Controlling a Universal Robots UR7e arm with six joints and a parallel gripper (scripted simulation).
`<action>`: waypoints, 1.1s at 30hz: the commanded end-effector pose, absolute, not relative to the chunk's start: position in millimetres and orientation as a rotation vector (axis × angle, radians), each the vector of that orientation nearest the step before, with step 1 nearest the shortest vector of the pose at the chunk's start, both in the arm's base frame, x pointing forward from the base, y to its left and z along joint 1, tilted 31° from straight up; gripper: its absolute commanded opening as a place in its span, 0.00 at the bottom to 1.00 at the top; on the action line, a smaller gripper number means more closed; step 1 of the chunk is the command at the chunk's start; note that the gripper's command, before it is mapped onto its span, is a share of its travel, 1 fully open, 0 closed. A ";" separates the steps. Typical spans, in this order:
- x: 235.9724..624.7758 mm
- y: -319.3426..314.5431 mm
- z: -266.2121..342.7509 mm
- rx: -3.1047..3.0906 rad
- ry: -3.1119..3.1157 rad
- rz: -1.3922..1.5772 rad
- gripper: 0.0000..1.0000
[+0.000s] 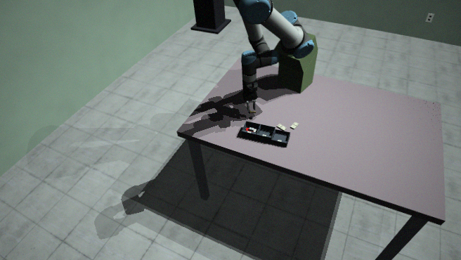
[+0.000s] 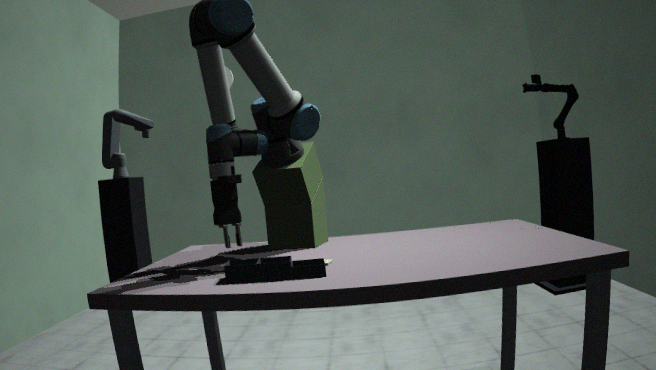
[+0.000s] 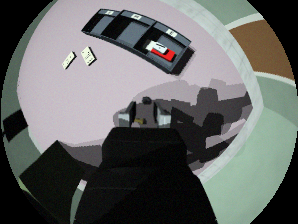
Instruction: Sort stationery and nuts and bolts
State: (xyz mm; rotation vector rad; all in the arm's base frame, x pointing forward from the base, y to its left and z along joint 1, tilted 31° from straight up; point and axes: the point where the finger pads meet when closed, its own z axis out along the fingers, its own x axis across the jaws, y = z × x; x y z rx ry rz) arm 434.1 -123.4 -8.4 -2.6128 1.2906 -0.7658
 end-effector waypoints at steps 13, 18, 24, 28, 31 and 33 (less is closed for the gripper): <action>434.6 -123.1 -7.9 -2.333 1.647 -0.738 0.64; 434.6 -123.2 -7.9 -2.333 1.647 -0.738 0.64; 434.6 -123.2 -8.0 -2.333 1.647 -0.738 0.64; 434.5 -123.3 -8.0 -2.333 1.647 -0.738 0.64; 434.4 -123.3 -8.0 -2.333 1.647 -0.738 0.64; 434.5 -123.3 -8.0 -2.333 1.647 -0.738 0.64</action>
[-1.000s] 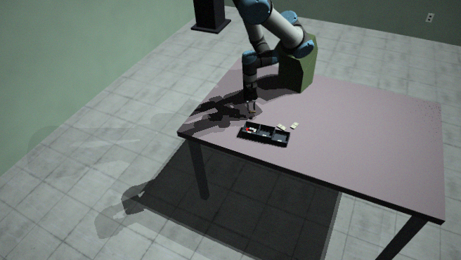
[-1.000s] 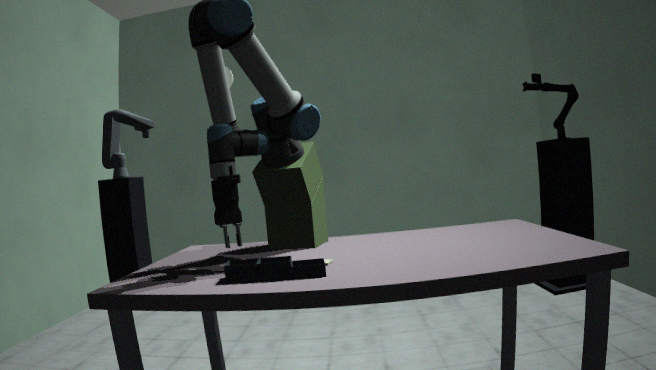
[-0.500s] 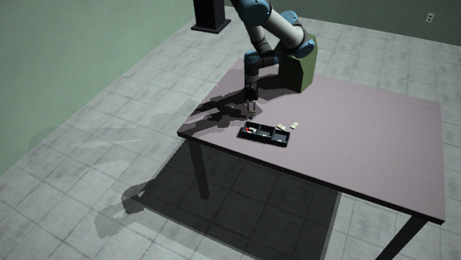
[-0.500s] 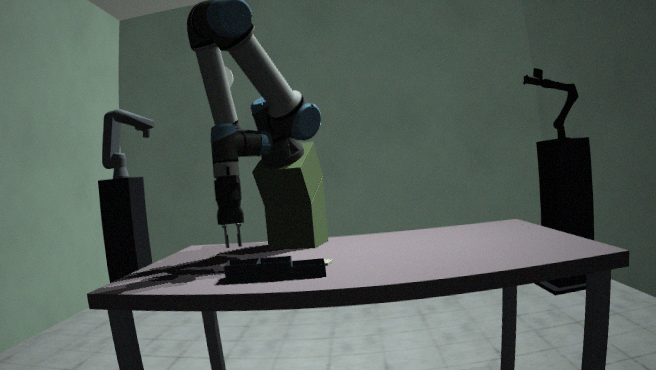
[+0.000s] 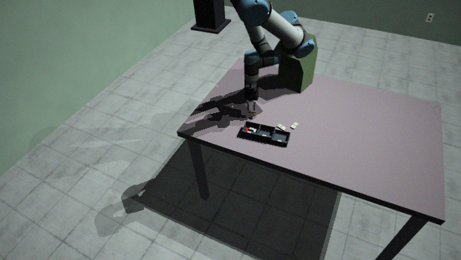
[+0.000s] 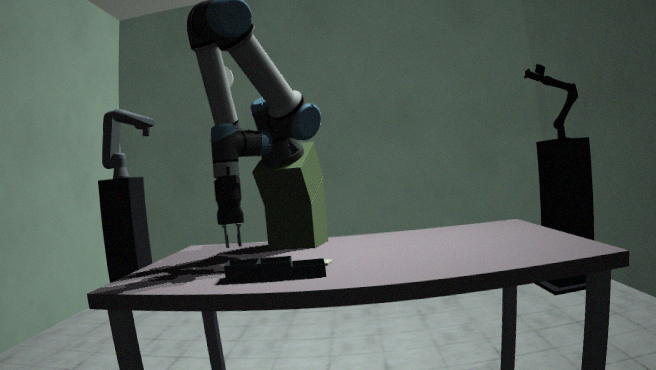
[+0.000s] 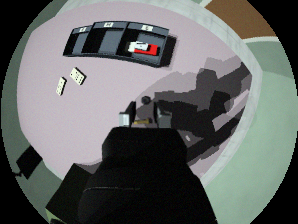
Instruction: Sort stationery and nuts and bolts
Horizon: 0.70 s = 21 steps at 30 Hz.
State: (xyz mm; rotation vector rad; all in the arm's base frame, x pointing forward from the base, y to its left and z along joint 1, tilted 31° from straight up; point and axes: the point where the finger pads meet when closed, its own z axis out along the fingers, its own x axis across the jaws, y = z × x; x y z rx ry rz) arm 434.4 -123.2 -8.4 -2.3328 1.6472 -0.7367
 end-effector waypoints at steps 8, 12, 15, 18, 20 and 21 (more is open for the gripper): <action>436.4 -123.8 -11.4 -2.333 1.647 -0.738 0.64; 444.3 -125.8 -25.2 -2.333 1.647 -0.738 0.64; 448.3 -126.8 -32.1 -2.333 1.647 -0.738 0.64; 452.3 -127.9 -38.9 -2.333 1.647 -0.738 0.64; 456.5 -128.9 -45.7 -2.333 1.647 -0.738 0.64; 458.5 -129.5 -49.0 -2.333 1.647 -0.738 0.64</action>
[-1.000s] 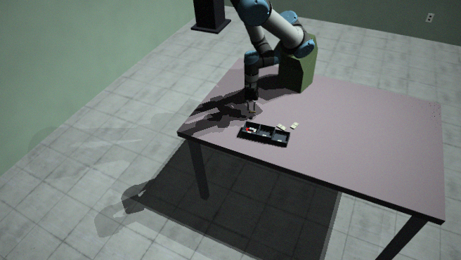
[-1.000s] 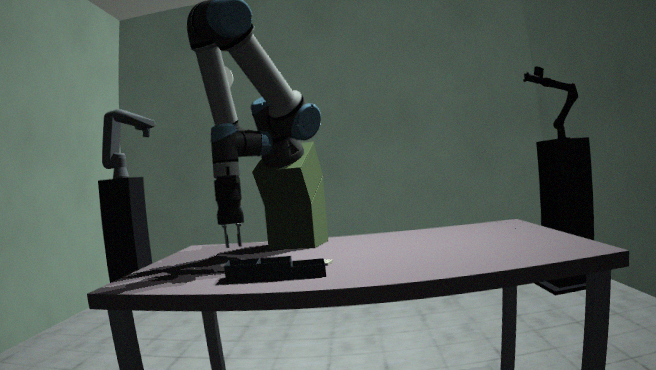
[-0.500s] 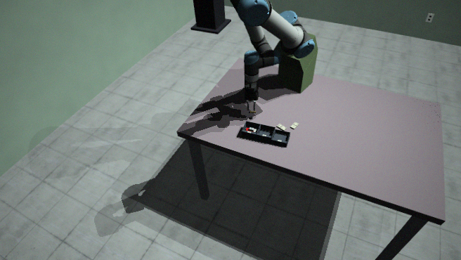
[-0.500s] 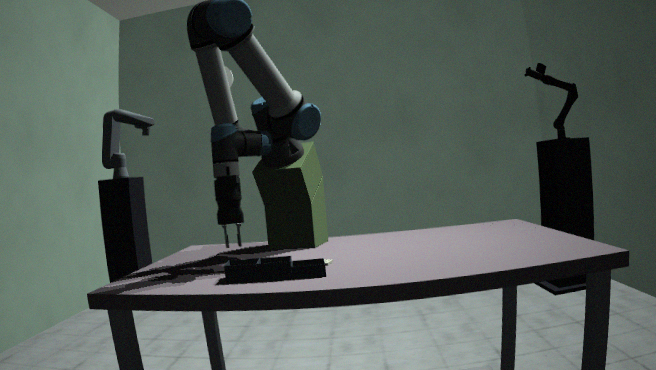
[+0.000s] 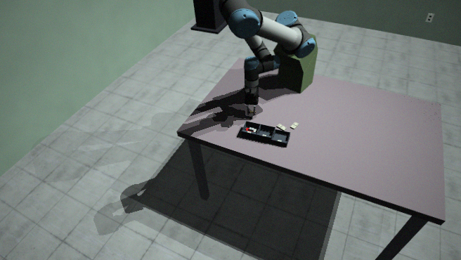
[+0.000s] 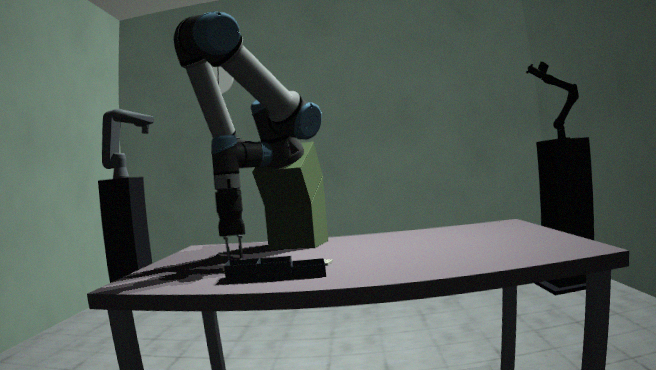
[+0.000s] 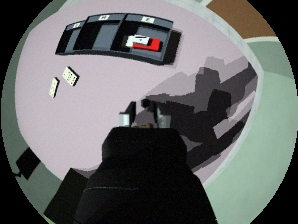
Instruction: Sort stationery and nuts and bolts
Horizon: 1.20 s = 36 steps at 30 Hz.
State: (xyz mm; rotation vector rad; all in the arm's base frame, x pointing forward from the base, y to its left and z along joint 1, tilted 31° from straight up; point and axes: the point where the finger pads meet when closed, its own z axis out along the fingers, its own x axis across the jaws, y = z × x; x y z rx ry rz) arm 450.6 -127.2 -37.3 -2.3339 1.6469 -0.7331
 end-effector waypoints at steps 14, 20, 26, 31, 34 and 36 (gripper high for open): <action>465.6 -131.2 -60.7 -2.333 1.647 -0.738 0.64; 468.7 -132.0 -66.5 -2.333 1.647 -0.738 0.64; 468.6 -131.9 -66.6 -2.333 1.647 -0.738 0.64; 468.5 -131.9 -66.6 -2.333 1.647 -0.738 0.64; 468.5 -131.9 -66.6 -2.333 1.647 -0.738 0.34; 468.5 -131.9 -66.6 -2.333 1.647 -0.738 0.34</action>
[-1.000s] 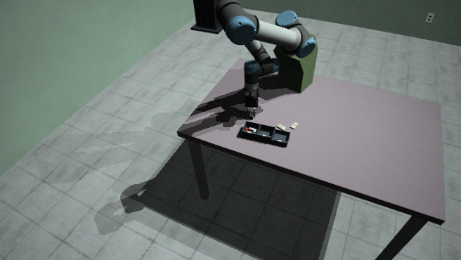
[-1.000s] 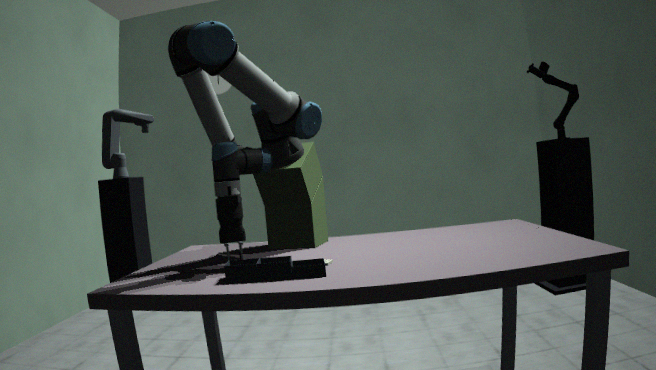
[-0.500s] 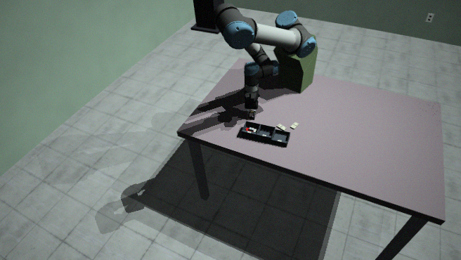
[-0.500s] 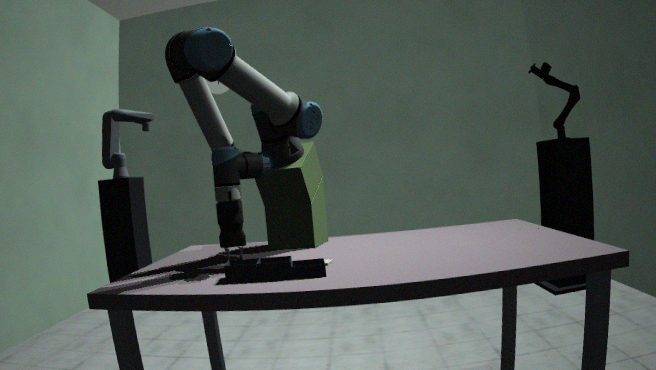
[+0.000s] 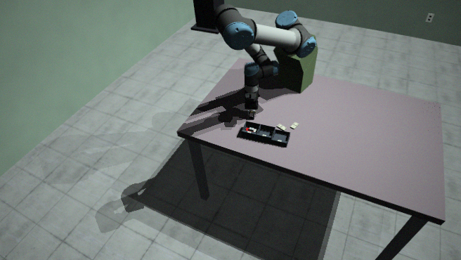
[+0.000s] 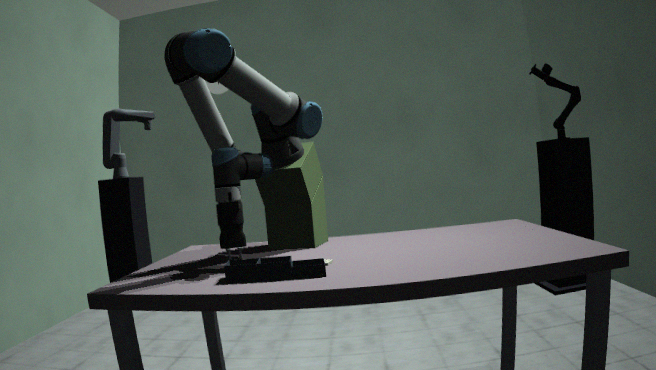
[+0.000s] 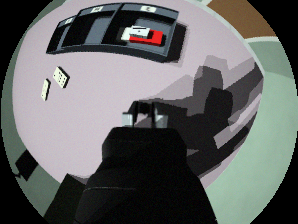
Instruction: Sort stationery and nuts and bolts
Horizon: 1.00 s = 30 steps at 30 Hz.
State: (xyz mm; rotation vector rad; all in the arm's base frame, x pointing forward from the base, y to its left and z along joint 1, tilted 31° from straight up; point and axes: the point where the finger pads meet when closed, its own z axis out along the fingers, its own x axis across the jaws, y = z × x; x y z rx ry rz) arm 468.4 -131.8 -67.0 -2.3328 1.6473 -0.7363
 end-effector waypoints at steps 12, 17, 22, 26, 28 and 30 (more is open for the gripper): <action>468.5 -131.9 -66.6 -2.333 1.647 -0.738 0.34; 468.5 -131.9 -66.6 -2.333 1.647 -0.738 0.34; 468.5 -131.9 -66.6 -2.333 1.647 -0.738 0.34; 468.5 -131.9 -66.6 -2.333 1.647 -0.738 0.34; 468.5 -131.9 -66.6 -2.333 1.647 -0.738 0.34; 466.9 -131.5 -63.8 -2.333 1.647 -0.738 0.34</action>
